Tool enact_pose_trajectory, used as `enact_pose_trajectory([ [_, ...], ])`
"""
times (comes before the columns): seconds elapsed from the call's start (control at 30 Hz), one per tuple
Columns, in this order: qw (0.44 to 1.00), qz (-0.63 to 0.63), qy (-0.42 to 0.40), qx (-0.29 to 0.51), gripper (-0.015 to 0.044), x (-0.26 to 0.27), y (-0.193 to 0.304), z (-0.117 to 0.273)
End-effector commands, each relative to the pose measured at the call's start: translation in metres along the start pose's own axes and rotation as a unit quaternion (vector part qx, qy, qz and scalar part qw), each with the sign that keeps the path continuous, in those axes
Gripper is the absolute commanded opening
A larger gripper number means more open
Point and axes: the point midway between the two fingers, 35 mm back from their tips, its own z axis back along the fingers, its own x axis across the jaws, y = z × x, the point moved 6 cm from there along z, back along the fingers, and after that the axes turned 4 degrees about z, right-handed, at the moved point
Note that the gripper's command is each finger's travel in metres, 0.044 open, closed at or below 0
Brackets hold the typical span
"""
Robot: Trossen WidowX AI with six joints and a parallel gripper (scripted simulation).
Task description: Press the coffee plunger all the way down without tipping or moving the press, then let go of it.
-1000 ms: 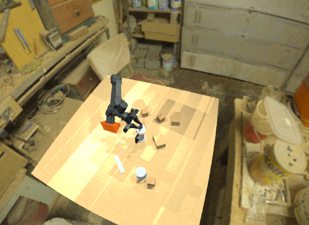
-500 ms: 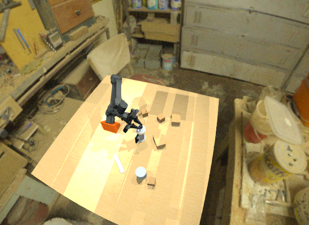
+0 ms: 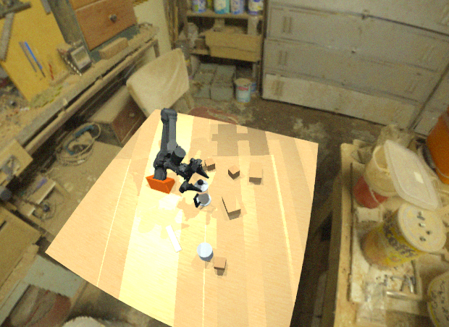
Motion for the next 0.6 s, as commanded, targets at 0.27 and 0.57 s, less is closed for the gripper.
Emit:
enact_pose_trajectory([
  [0.27,1.000,0.000,0.003,0.012,0.0440,-0.005,-0.035,0.031],
  [0.57,1.000,-0.005,-0.003,0.007,0.0440,0.001,-0.058,0.060],
])
